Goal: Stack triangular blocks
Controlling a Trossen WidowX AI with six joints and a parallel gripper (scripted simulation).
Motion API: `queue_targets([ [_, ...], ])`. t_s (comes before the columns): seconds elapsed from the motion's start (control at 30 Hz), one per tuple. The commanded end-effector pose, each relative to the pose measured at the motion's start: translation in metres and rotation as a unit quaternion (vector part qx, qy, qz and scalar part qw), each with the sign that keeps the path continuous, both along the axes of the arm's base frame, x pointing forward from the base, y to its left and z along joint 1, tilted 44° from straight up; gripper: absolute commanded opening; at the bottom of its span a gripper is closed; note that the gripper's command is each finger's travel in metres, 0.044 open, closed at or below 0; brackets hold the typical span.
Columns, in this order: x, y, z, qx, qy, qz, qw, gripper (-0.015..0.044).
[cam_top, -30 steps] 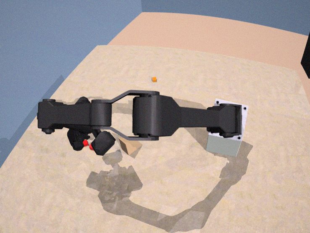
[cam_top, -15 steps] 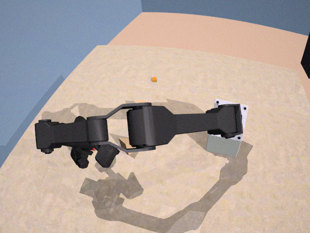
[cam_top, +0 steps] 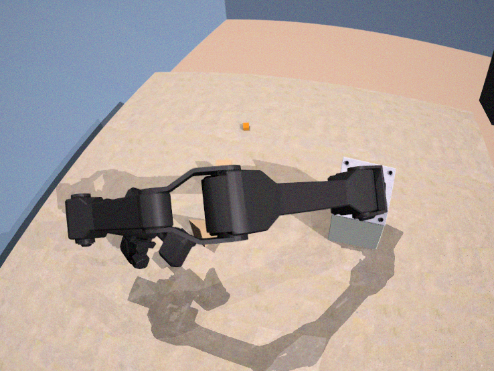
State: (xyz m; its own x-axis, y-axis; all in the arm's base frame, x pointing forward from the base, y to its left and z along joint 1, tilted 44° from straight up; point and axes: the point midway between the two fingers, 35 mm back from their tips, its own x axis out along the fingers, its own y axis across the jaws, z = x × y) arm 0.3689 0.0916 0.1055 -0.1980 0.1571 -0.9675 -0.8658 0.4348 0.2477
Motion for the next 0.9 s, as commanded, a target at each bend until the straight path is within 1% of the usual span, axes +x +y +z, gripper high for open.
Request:
queue_targets([
  [0.0, -0.002, 0.002, -0.008, 0.002, 0.003, -0.001, 1.0, 0.044],
  [0.87, -0.011, 0.006, -0.05, 0.001, 0.01, -0.002, 1.0, 0.044],
])
